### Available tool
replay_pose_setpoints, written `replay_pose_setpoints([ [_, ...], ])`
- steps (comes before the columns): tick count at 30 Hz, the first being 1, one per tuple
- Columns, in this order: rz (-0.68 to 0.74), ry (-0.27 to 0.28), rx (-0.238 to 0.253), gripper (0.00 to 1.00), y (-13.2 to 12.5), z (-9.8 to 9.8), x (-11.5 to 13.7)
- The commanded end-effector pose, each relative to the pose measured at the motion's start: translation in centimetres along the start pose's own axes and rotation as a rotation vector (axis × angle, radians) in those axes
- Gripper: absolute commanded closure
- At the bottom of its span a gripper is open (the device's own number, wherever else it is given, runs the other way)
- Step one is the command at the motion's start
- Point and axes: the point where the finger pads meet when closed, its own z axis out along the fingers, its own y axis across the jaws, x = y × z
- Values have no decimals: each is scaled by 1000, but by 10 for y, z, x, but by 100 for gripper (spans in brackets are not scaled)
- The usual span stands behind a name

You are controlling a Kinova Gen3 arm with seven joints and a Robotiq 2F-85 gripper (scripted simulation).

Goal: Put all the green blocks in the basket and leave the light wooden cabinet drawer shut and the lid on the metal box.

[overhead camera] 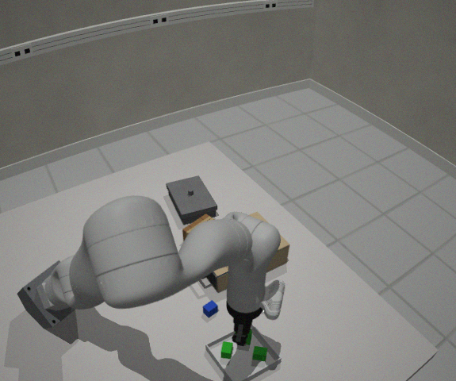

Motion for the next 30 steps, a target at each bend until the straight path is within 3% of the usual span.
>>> replay_pose_setpoints([
  [1,-3,-8,-1,90,0,6,-2],
  [30,4,-1,-4,90,2,62,0],
])
